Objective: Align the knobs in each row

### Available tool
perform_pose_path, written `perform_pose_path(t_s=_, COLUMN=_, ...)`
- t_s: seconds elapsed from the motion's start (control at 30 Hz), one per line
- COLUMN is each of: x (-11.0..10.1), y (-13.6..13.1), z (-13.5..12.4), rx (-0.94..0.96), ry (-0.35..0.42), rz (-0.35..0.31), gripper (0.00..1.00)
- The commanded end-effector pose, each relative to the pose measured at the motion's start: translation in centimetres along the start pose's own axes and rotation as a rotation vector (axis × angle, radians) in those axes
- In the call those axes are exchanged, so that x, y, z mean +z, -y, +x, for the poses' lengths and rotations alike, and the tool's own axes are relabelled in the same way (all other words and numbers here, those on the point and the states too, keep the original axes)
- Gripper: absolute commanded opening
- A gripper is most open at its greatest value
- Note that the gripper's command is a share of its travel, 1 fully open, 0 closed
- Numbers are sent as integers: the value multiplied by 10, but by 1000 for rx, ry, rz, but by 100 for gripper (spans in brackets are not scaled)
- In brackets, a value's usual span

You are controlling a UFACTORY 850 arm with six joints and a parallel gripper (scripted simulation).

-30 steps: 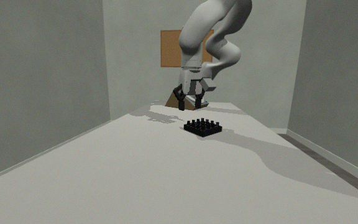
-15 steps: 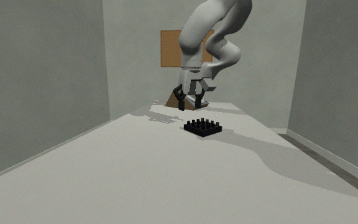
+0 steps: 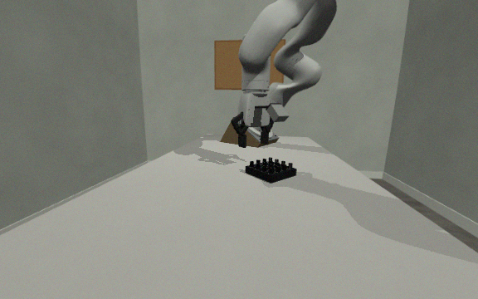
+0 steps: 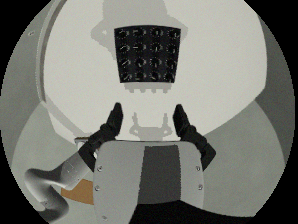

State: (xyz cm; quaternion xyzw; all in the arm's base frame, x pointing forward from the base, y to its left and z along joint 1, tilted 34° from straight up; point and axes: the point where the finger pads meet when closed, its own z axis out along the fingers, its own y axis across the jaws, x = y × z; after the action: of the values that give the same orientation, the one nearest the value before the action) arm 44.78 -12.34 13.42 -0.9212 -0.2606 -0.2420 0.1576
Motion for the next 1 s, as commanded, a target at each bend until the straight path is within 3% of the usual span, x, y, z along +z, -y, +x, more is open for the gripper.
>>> perform_pose_path(t_s=0.0, x=0, y=-1, z=0, rx=0, ry=-1, rz=-1, gripper=100)
perform_pose_path(t_s=0.3, x=-1, y=0, z=2, rx=42, ry=-1, rz=-1, gripper=100)
perform_pose_path(t_s=0.97, x=-8, y=6, z=26, rx=638, ry=-1, rz=-1, gripper=100)
